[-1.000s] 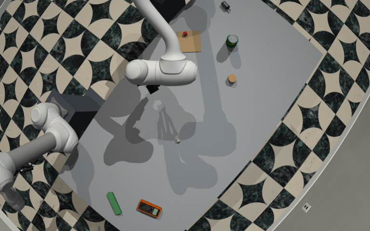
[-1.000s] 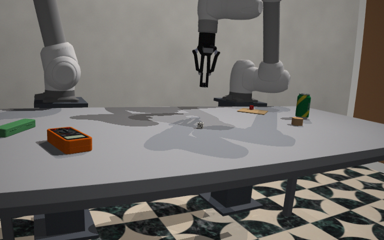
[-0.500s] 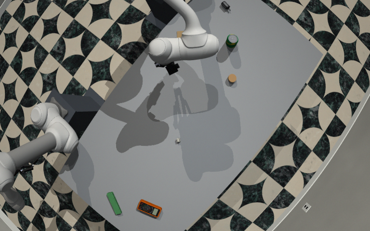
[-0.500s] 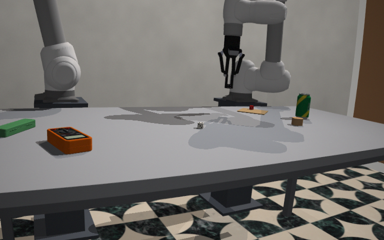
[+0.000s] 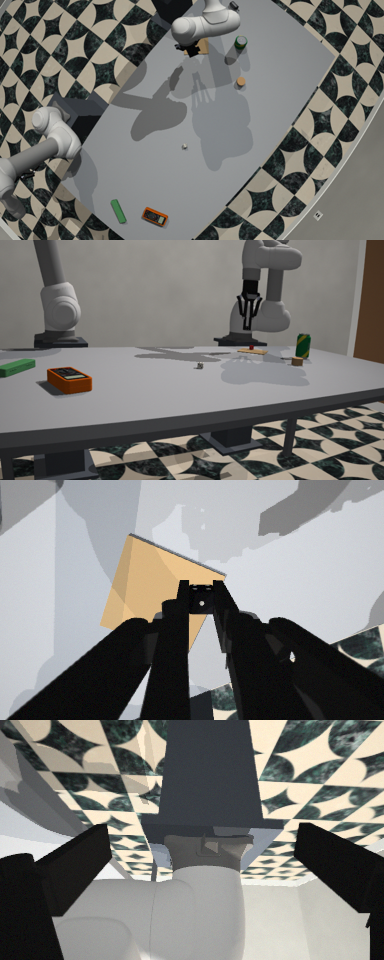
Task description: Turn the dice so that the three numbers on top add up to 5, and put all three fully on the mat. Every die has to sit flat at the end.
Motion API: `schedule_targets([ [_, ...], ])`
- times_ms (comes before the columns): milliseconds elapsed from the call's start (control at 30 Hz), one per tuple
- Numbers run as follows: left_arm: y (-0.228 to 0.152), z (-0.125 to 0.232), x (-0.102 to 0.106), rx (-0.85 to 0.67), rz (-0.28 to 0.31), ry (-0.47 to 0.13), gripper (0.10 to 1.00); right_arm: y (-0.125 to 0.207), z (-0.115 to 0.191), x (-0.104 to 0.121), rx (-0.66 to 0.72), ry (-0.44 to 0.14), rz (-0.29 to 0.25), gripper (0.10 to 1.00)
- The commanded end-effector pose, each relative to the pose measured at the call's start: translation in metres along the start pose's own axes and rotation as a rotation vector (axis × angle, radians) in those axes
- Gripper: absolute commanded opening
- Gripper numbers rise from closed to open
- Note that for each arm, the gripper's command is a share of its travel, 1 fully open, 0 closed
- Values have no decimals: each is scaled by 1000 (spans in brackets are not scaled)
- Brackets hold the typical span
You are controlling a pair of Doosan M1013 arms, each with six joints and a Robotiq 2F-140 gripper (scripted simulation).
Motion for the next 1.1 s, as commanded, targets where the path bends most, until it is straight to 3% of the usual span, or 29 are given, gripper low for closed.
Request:
schedule_targets([
  [0,-19,12,2,9,1,2,184,0,0,0,0,1,0,1000],
  [467,-52,38,7,25,1,2,184,0,0,0,0,1,0,1000],
  [1067,-56,42,8,27,1,2,184,0,0,0,0,1,0,1000],
])
Point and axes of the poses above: on each arm, the point where the finger pads meet when closed, its own x axis out along the fingers, its own y axis across the jaws, z = x × y, the point moved 6 cm from there along -x, back along the fingers, and after that the axes turned 5 degrees about -x, right-handed, at the moved point
